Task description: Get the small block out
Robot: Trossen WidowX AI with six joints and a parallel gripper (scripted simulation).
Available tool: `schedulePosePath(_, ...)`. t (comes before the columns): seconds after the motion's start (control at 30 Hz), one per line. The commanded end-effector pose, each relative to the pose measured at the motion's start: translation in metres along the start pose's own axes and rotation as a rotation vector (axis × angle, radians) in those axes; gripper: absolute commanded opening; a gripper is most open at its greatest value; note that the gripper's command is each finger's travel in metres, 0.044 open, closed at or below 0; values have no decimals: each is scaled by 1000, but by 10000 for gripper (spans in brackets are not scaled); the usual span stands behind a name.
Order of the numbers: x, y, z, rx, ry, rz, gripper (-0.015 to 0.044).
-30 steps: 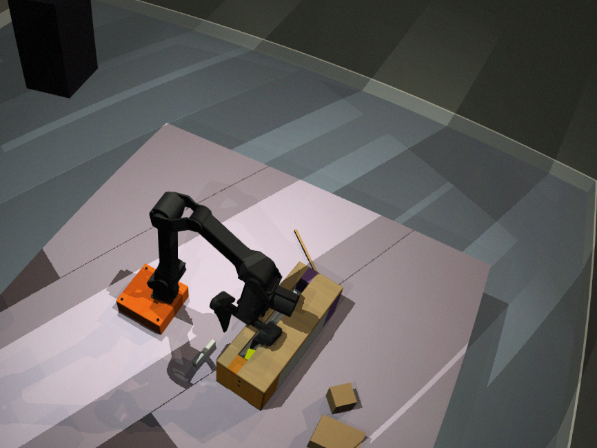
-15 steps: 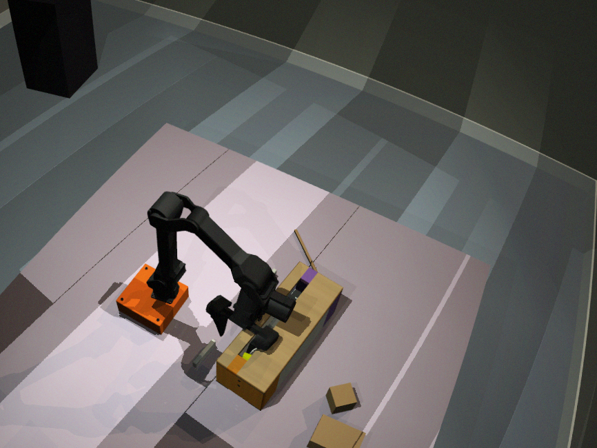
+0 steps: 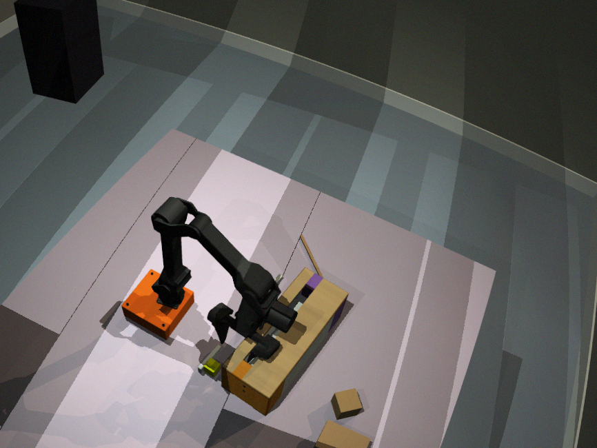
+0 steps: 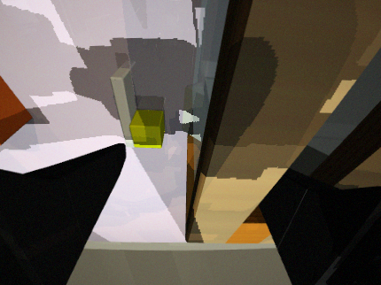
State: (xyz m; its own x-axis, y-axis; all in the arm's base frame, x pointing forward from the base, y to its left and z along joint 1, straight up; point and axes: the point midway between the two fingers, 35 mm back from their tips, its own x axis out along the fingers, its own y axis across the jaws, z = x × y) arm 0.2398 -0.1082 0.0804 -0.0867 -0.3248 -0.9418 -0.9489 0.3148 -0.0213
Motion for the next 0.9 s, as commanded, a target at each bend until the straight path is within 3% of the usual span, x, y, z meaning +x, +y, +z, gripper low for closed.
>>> schedulePosePath(0.0,-23,-4,-8,1,1,-15,400)
schedulePosePath(0.1,-51,-2,-17,3,-1,-13,400)
schedulePosePath(0.27,-49,-3,-16,2,-2,-21,400)
schedulePosePath(0.33,-55,-9,-18,80,-11,-66,348)
schedulePosePath(0.43,-56,-9,-23,406,-59,-83,285)
schedulePosePath(0.87,-49,10,-45,1880,-272,59,285)
